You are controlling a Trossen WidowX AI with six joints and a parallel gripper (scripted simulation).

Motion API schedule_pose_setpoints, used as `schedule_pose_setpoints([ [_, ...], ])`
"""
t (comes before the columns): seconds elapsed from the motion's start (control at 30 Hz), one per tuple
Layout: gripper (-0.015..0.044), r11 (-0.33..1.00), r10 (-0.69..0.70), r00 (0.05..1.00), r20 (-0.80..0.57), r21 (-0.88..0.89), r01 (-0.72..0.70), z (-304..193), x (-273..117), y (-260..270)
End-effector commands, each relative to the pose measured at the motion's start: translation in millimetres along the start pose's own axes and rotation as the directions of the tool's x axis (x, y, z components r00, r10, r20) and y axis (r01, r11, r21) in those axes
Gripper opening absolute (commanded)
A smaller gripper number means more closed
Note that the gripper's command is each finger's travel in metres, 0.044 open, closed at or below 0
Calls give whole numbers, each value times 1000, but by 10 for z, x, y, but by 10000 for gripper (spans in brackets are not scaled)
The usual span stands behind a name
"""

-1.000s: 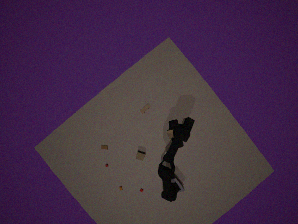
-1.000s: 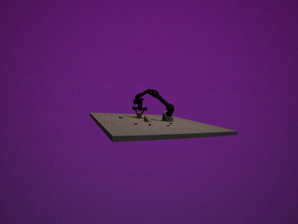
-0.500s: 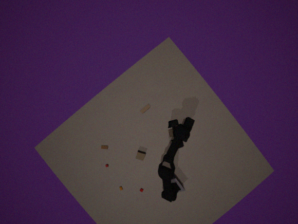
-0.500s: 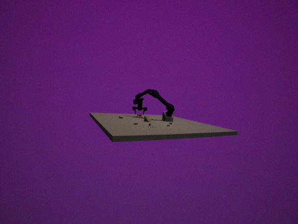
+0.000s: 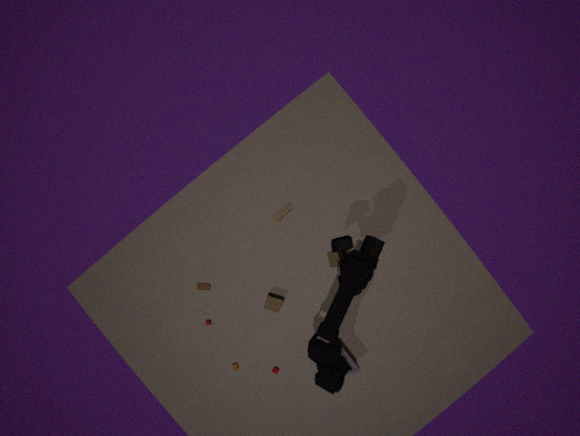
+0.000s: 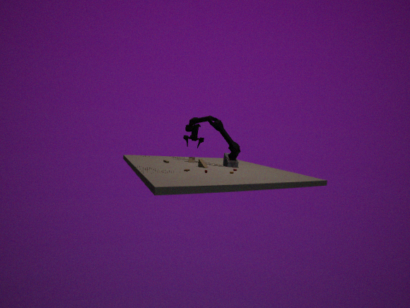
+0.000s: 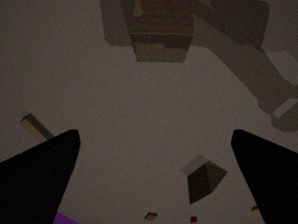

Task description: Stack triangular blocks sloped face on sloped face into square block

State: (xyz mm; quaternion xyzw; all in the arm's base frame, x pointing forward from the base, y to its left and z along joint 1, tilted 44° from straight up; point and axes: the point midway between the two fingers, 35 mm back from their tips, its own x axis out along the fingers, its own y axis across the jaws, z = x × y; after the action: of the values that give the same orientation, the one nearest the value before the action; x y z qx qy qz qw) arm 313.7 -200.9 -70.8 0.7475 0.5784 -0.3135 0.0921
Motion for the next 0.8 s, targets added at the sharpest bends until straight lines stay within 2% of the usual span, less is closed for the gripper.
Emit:
schedule_pose_setpoints([
  [0.0,440,991,-132,964,229,15,132,-144,336,-44],
  [0.13,440,983,-171,799,577,49,175,-270,610,-73],
  [0.27,440,996,-62,564,824,10,93,-459,762,-52],
  [0.33,440,997,-32,521,853,-7,72,-502,781,-47],
  [0.63,440,997,-32,521,853,-7,72,-502,781,-47],
  [0.77,440,997,-31,521,853,-7,71,-225,945,-26],
])
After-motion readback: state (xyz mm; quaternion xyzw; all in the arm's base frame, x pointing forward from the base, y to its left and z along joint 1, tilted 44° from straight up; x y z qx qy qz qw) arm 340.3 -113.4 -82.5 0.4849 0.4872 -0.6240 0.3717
